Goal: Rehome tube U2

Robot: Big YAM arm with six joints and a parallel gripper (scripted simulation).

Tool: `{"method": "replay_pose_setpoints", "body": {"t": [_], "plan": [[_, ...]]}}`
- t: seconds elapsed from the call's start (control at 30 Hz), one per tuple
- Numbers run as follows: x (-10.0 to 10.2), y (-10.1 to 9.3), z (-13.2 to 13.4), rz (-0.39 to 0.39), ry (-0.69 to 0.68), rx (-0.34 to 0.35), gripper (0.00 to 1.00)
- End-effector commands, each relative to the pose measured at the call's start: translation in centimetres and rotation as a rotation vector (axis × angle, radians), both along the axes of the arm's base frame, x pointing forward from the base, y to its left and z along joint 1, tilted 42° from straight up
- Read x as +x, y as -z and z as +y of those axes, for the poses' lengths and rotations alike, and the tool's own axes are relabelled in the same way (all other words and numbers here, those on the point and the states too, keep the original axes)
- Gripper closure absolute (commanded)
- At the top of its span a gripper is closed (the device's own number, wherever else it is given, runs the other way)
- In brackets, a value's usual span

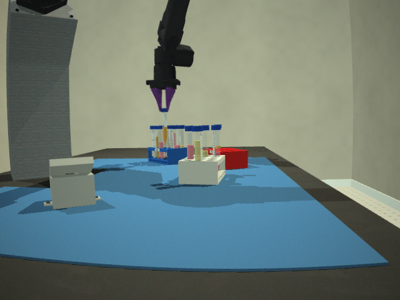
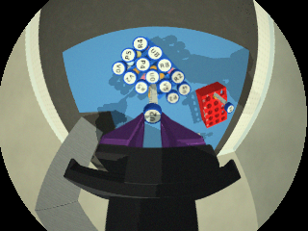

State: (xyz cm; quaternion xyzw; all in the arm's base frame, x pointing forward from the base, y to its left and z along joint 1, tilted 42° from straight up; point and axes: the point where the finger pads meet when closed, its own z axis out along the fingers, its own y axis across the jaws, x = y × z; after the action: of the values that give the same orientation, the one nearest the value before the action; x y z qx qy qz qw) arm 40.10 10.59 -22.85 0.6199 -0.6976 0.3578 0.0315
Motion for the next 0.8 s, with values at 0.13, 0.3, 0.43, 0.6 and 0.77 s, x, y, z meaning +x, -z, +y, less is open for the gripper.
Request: {"method": "replay_pose_setpoints", "body": {"t": [0.13,0.3,0.43,0.6,0.77], "plan": [[0.3,-1.5,1.9,-0.025,-0.015,0.016,1.00],[-0.4,-1.8,1.9,-0.020,-0.015,0.013,1.00],[-0.3,-1.9,1.3,-0.039,-0.003,0.025,1.00],[-0.8,-1.7,0.6,-0.032,0.001,0.020,1.00],[-1.2,-2.0,-0.2,-0.031,0.006,0.019,1.00]]}}
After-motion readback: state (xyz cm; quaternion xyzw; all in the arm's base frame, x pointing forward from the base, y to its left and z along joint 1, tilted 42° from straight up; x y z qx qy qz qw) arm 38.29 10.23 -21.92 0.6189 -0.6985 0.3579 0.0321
